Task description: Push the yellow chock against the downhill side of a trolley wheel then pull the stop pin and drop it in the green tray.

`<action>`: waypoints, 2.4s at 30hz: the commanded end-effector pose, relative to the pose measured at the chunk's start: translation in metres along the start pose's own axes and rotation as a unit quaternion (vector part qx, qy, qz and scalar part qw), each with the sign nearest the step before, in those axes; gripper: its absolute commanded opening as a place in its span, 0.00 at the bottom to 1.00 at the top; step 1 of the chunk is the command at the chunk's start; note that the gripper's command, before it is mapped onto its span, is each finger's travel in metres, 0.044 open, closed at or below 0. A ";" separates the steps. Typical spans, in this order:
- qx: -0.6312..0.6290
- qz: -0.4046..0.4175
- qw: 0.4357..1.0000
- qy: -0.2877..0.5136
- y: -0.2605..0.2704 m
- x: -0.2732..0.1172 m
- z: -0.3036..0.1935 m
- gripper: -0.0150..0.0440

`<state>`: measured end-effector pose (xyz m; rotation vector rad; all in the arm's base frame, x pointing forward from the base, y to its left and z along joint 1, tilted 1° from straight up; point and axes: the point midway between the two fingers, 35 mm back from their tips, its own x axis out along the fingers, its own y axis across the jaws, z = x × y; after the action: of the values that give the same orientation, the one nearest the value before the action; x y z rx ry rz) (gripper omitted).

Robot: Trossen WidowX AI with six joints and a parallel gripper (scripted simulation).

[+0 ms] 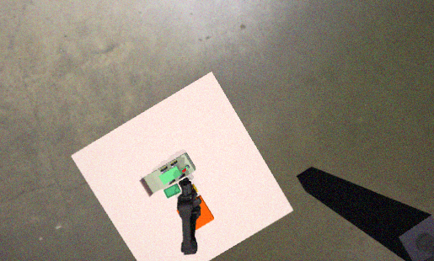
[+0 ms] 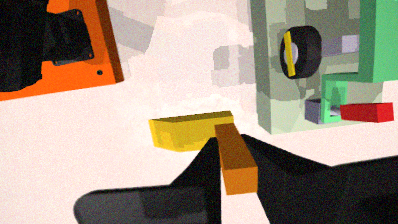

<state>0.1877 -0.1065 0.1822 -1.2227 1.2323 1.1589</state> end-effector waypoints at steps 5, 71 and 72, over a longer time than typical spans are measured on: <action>0.001 0.005 1.000 -0.002 -0.007 0.002 0.026 0.25; -0.039 0.003 0.999 -0.010 -0.058 0.017 0.243 0.25; -0.056 0.004 0.998 -0.009 -0.058 0.017 0.244 0.25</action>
<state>0.2513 0.1316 0.1578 -1.2394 1.2034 1.2095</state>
